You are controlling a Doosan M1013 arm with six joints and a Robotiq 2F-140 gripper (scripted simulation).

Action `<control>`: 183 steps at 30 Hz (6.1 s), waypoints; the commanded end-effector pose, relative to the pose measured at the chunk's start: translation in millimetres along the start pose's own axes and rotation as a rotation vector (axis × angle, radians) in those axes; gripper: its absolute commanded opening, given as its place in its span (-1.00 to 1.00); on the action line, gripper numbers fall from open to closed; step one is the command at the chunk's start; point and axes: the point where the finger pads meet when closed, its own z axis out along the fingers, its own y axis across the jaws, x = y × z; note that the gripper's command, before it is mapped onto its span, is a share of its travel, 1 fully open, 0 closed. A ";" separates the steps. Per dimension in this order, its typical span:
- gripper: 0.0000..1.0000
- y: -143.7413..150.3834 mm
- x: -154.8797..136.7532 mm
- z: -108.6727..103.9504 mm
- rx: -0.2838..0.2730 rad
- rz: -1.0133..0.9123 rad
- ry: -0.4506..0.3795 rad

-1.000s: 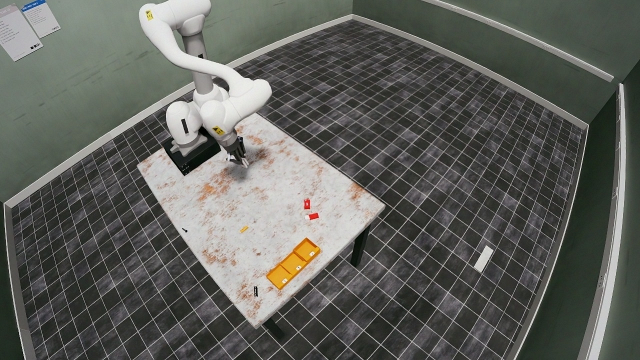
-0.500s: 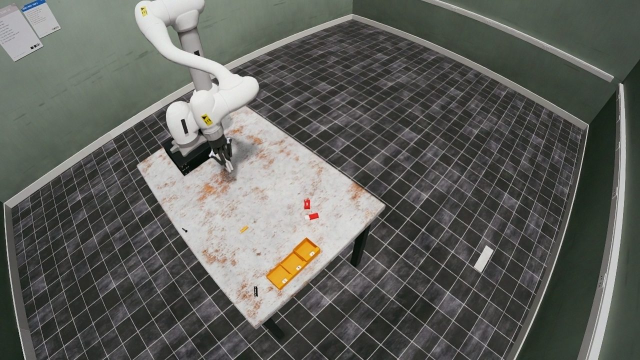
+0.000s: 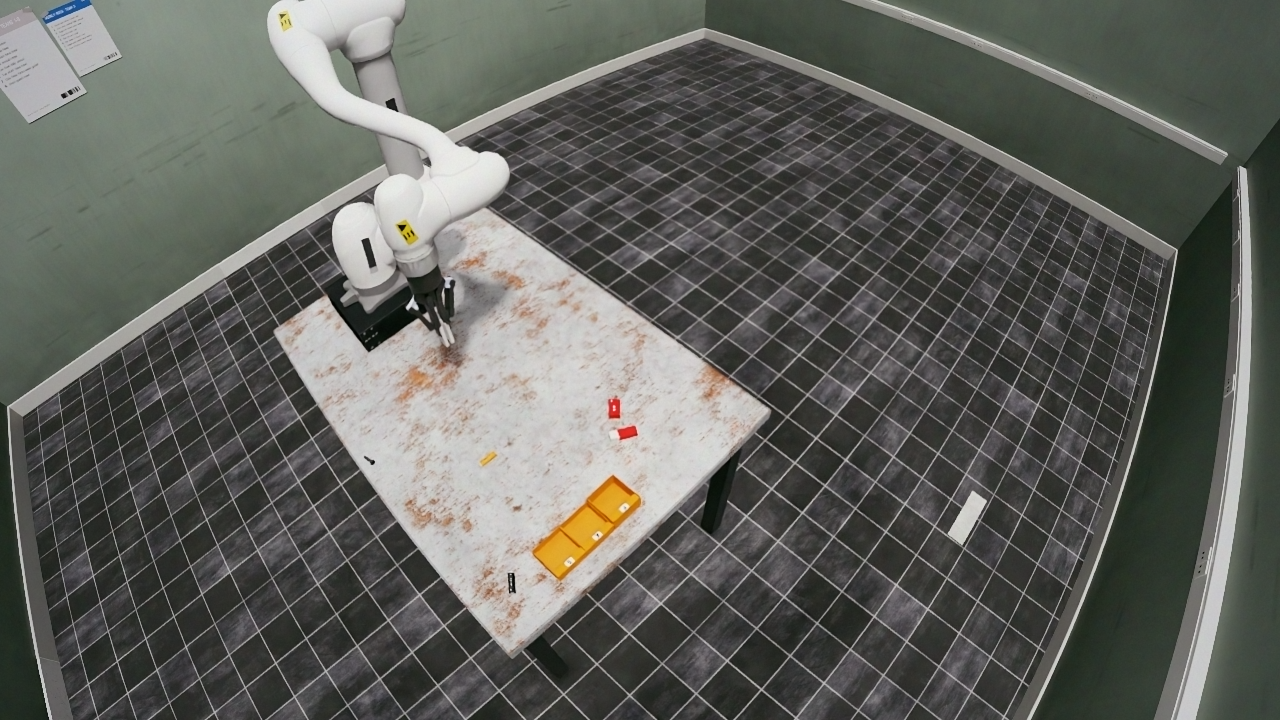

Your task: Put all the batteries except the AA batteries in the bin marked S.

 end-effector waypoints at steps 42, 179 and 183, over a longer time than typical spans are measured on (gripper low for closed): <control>-0.70 79.5 307.8 65.6 0.000 -0.014 0.000; -0.70 134.2 519.1 119.4 0.000 -0.014 0.000; -0.70 134.2 519.1 110.6 0.000 -0.014 0.000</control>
